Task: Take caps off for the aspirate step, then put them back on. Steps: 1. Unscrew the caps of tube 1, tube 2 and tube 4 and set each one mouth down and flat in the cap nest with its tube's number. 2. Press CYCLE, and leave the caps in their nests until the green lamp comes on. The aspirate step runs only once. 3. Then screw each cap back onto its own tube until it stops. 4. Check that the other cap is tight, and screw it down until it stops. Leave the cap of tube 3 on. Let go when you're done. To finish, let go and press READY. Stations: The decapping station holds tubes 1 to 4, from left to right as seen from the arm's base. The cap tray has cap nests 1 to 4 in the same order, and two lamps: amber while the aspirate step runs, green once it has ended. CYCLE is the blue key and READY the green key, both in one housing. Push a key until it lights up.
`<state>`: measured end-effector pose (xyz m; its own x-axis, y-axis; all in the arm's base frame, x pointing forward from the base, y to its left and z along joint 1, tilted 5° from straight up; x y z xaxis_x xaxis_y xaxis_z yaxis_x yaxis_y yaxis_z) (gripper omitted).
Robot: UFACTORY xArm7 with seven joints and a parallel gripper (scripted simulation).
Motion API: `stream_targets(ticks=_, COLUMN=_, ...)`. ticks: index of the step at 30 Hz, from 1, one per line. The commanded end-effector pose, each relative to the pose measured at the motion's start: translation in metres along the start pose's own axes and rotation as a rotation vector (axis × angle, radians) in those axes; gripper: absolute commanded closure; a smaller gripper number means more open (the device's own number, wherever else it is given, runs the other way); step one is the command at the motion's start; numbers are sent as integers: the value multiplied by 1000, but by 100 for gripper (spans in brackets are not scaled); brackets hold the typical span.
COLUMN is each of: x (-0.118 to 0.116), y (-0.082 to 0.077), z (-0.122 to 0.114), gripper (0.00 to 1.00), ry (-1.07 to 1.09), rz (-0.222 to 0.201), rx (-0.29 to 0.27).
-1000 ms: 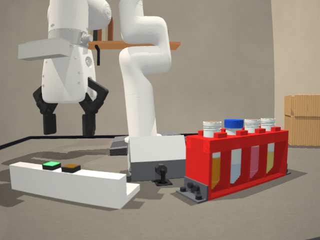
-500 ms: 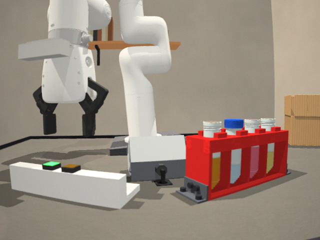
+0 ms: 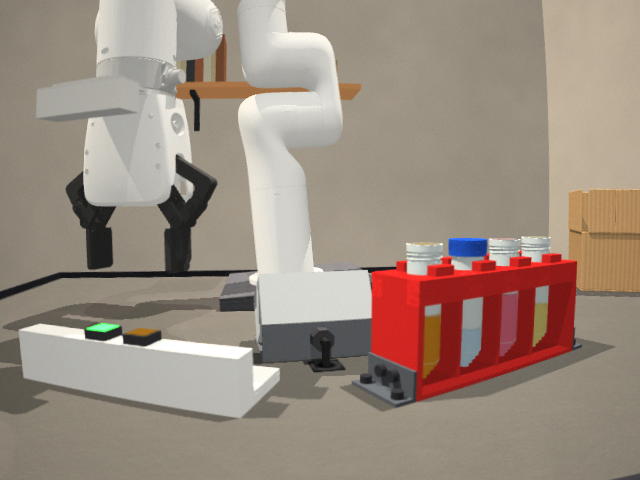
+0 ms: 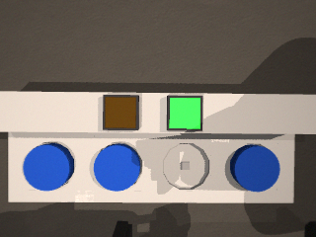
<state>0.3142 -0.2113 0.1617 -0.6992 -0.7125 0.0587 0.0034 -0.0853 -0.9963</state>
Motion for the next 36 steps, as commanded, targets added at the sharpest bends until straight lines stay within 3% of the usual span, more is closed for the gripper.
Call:
stream_targets(ticks=1, x=0, y=-1, z=1, gripper=0, ry=0, rz=1, rx=4)
stream_targets(ticks=32, x=0, y=-1, z=1, gripper=0, ry=0, rz=1, rx=4)
stream_targets(ticks=33, x=-7, y=-6, z=2, gripper=54, ry=0, rz=1, rx=4)
stream_targets(ticks=36, x=-29, y=-19, z=2, gripper=54, ry=0, rz=2, rx=4)
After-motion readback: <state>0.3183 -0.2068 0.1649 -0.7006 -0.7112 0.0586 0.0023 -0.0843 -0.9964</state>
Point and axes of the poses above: the point where the finger pads meet when closed, its own y axis out along the fingers, its own x axis across the jaws, z = x × y, the point moved 7 cm from there along -y, back along the fingers, and after that the axes turned 11 degrees about y, right-handed, at the moved point
